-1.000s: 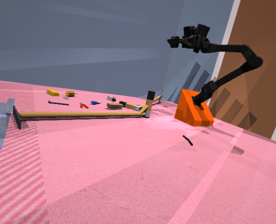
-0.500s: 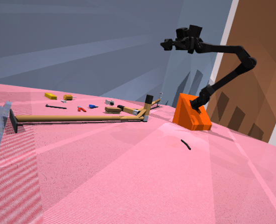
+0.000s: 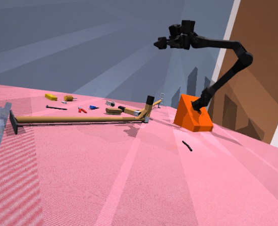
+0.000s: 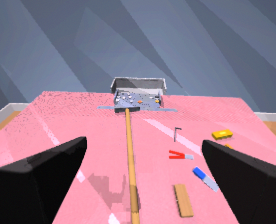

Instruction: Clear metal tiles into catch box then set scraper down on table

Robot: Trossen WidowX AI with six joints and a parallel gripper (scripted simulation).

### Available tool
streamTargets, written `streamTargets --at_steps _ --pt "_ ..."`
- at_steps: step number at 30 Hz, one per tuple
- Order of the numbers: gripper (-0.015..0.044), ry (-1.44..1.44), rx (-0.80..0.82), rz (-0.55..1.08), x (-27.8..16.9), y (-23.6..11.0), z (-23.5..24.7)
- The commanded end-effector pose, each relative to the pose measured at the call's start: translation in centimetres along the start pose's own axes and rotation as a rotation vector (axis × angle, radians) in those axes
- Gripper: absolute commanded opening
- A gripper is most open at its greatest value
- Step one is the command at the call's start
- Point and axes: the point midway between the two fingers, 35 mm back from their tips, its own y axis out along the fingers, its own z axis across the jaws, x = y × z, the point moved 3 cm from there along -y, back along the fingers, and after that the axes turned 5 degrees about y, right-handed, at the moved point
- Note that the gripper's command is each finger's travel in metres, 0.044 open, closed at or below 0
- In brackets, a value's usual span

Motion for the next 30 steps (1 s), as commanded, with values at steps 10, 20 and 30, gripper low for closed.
streamTargets --at_steps 10,20,30 --pt "0.0440 -0.005 -0.007 0.105 0.6 4.4 -0.2" --pt "0.0440 0.002 -0.006 0.191 0.5 7.8 -0.3" --pt "0.0440 0.004 -0.007 0.281 0.0 11.2 -0.3"
